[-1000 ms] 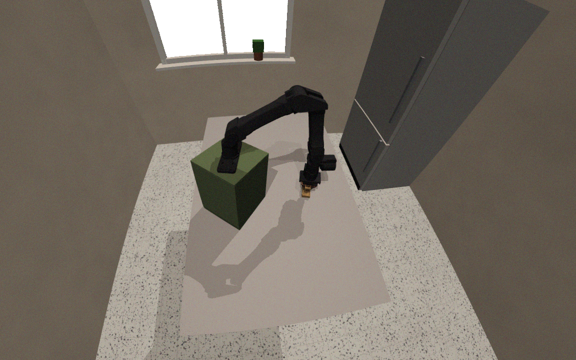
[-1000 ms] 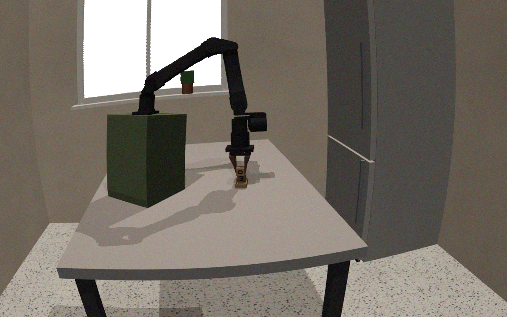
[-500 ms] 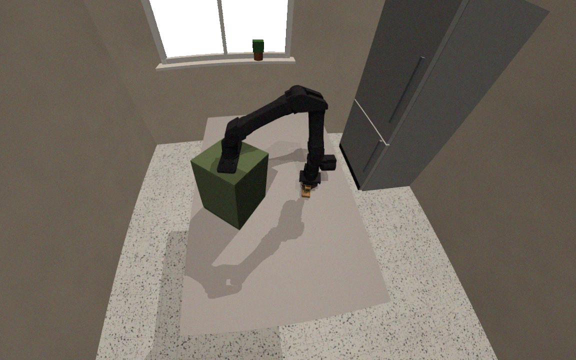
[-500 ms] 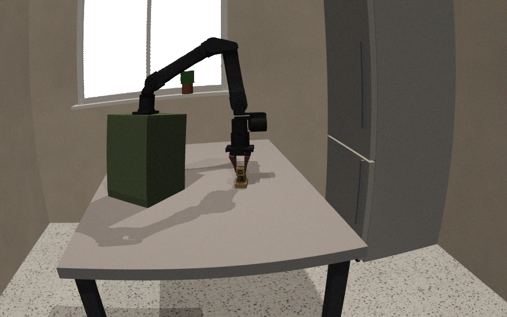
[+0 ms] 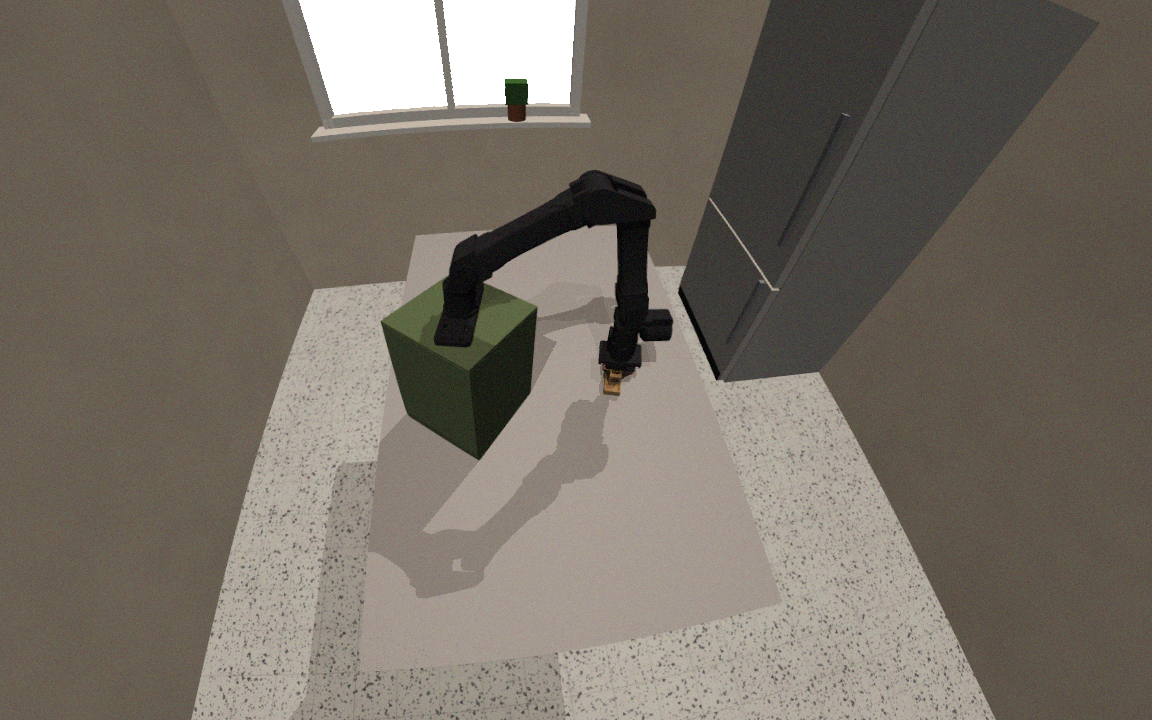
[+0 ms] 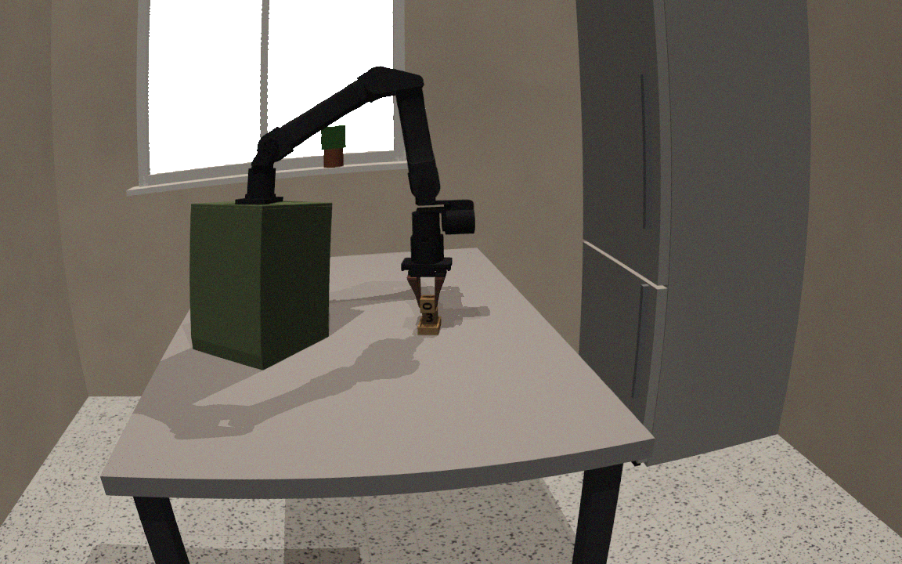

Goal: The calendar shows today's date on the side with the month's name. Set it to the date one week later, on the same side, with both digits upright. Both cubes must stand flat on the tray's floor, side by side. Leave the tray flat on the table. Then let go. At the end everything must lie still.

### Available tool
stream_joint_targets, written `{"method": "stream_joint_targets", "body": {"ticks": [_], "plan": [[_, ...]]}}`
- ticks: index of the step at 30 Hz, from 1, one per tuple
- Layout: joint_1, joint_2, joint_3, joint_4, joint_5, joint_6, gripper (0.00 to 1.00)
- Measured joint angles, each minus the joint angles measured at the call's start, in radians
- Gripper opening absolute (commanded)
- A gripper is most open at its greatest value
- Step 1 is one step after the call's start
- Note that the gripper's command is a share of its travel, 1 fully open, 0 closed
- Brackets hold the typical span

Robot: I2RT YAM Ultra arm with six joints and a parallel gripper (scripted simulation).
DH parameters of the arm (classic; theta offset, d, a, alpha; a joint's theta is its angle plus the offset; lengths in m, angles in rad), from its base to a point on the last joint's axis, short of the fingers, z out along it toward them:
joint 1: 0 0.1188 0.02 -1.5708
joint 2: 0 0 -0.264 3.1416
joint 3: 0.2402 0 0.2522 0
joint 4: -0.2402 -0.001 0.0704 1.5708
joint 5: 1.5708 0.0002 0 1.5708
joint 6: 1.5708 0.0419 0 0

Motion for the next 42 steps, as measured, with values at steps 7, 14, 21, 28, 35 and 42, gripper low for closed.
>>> {"method": "stream_joint_targets", "body": {"ticks": [7,14,21,28,35,42], "plan": [[0.0,0.0,0.0,0.0,0.0,0.0,0.27],[0.0,0.0,0.0,0.0,0.0,0.0,0.27],[0.0,0.0,0.001,0.0,0.0,0.0,0.27],[0.001,0.007,0.004,0.003,0.0,0.001,0.27],[0.002,0.021,0.011,0.012,0.0,0.002,0.27],[0.004,0.035,0.018,0.02,0.0,0.004,0.27]]}}
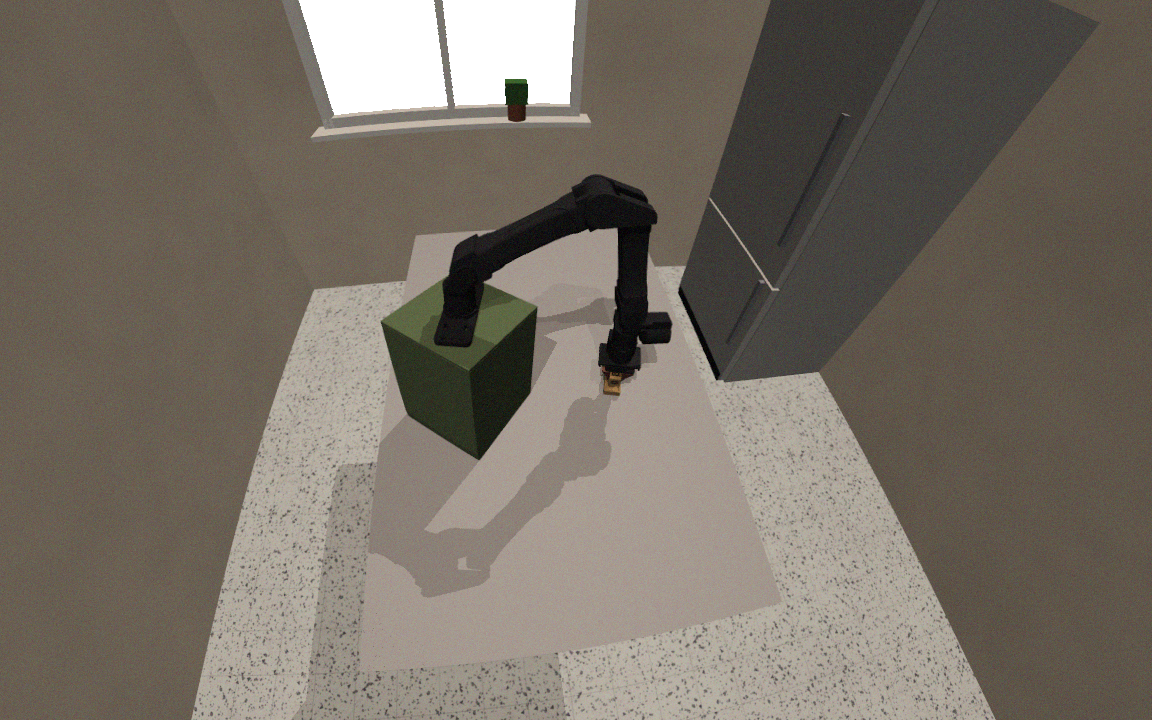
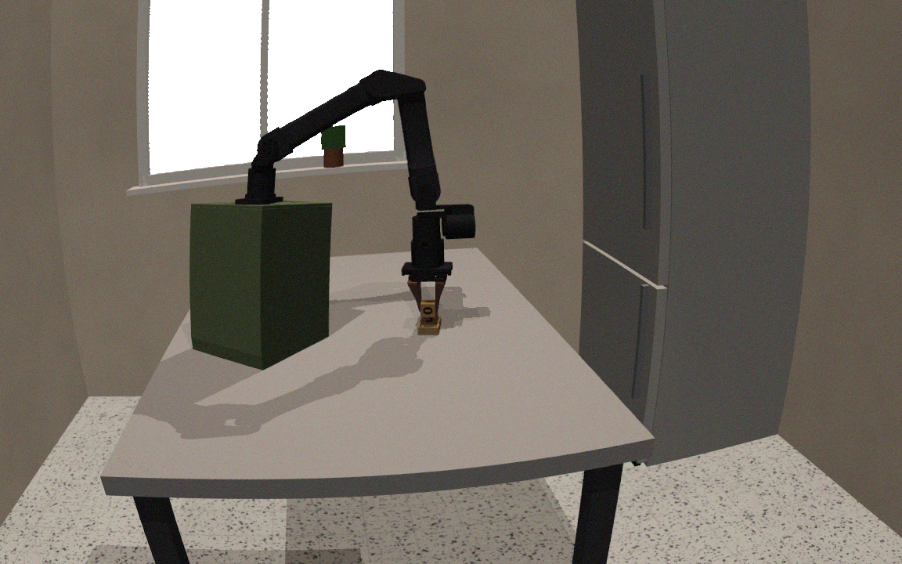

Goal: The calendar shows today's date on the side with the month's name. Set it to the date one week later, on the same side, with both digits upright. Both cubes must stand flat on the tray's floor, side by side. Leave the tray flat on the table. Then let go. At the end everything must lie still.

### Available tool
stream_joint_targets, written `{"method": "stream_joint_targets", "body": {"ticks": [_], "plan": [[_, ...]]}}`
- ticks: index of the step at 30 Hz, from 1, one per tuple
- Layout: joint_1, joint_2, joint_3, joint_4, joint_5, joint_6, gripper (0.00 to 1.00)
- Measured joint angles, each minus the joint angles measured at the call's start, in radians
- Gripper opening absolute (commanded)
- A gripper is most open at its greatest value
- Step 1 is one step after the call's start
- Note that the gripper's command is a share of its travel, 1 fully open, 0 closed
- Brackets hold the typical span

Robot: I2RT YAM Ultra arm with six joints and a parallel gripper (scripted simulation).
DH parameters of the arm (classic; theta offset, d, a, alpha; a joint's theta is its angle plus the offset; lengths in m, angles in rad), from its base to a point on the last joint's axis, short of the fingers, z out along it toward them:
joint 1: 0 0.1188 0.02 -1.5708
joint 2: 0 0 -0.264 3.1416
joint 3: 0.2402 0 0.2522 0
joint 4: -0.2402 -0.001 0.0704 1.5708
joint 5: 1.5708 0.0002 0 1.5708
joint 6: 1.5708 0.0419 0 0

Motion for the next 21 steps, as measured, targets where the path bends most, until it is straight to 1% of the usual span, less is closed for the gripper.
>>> {"method": "stream_joint_targets", "body": {"ticks": [12,21], "plan": [[0.003,0.038,0.018,0.018,0.0,0.003,0.27],[0.004,0.052,0.026,0.024,0.0,0.004,0.27]]}}
